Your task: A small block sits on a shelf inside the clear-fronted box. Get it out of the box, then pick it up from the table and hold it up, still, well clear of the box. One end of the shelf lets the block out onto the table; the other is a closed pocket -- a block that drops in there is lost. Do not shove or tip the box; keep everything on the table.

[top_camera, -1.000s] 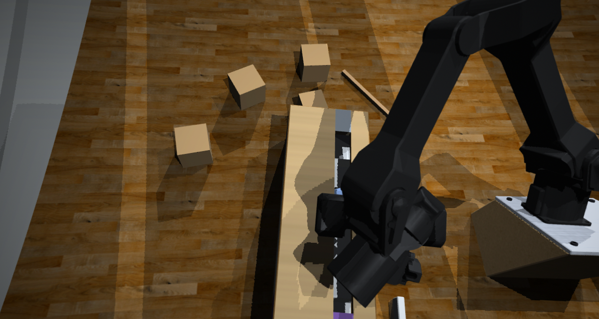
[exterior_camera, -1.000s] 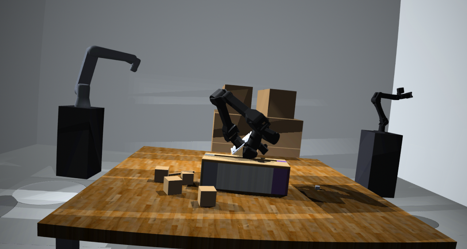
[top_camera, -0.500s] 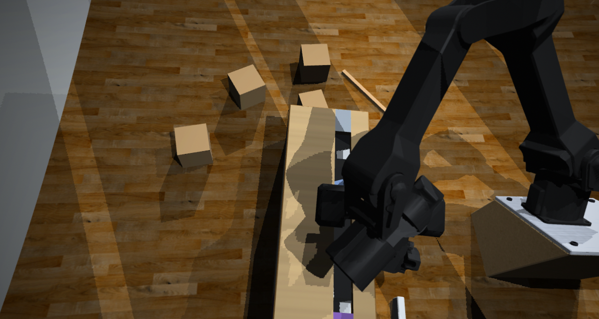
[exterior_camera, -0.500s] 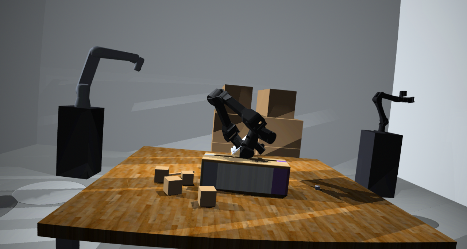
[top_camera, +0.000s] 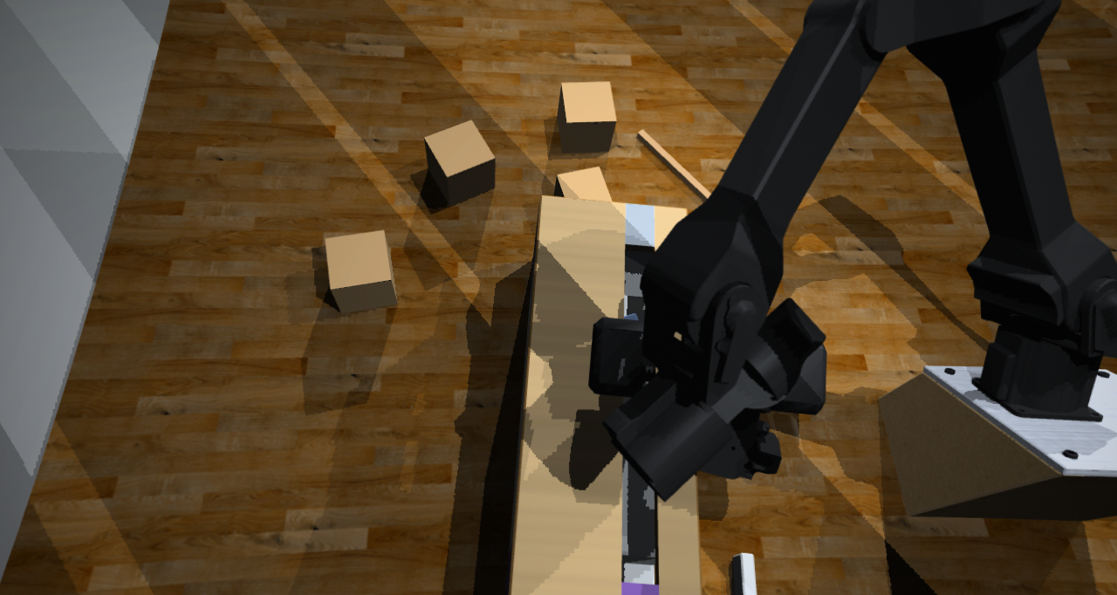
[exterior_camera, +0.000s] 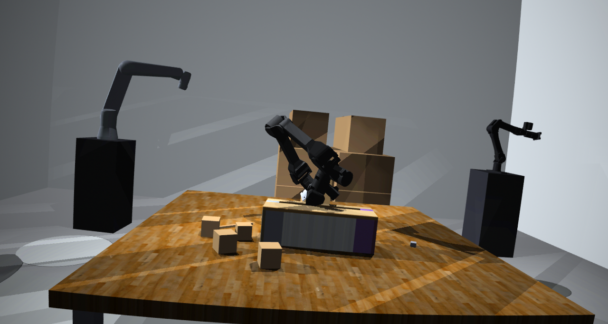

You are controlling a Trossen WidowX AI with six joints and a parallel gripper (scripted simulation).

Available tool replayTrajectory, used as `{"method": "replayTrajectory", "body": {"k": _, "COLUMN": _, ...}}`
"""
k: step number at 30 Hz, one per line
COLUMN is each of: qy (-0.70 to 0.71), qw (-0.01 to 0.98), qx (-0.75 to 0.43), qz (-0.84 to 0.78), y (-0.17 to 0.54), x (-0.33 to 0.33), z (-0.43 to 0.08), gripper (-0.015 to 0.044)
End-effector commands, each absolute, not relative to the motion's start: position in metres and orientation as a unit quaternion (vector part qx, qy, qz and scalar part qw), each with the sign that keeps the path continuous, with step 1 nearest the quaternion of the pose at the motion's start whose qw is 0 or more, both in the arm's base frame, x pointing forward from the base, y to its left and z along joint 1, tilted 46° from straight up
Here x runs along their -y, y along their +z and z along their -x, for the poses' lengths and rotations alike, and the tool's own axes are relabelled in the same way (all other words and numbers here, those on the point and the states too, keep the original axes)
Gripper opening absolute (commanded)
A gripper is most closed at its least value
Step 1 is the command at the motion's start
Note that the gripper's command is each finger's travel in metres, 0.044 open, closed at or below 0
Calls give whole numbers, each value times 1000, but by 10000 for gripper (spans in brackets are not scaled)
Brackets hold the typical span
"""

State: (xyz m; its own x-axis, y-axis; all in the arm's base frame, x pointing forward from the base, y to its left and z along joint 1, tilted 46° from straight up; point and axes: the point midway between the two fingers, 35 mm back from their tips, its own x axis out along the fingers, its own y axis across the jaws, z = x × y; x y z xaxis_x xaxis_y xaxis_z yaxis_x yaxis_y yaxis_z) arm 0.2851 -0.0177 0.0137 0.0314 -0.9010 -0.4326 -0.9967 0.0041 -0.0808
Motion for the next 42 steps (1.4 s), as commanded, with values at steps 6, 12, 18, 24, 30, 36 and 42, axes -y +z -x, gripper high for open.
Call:
{"method": "replayTrajectory", "body": {"k": 6, "qy": 129, "qw": 184, "qx": -683, "qz": 695, "y": 24, "x": 28, "z": -284, "gripper": 400}}
{"method": "replayTrajectory", "body": {"k": 12, "qy": 128, "qw": 184, "qx": -683, "qz": 695, "y": 31, "x": 35, "z": -284, "gripper": 400}}
{"method": "replayTrajectory", "body": {"k": 18, "qy": 128, "qw": 184, "qx": -683, "qz": 695, "y": 37, "x": 41, "z": -283, "gripper": 400}}
{"method": "replayTrajectory", "body": {"k": 24, "qy": 128, "qw": 183, "qx": -683, "qz": 695, "y": 43, "x": 47, "z": -283, "gripper": 400}}
{"method": "replayTrajectory", "body": {"k": 30, "qy": 128, "qw": 183, "qx": -683, "qz": 695, "y": 50, "x": 54, "z": -282, "gripper": 400}}
{"method": "replayTrajectory", "body": {"k": 36, "qy": 128, "qw": 183, "qx": -683, "qz": 695, "y": 56, "x": 60, "z": -282, "gripper": 400}}
{"method": "replayTrajectory", "body": {"k": 42, "qy": 128, "qw": 183, "qx": -683, "qz": 695, "y": 63, "x": 67, "z": -282, "gripper": 400}}
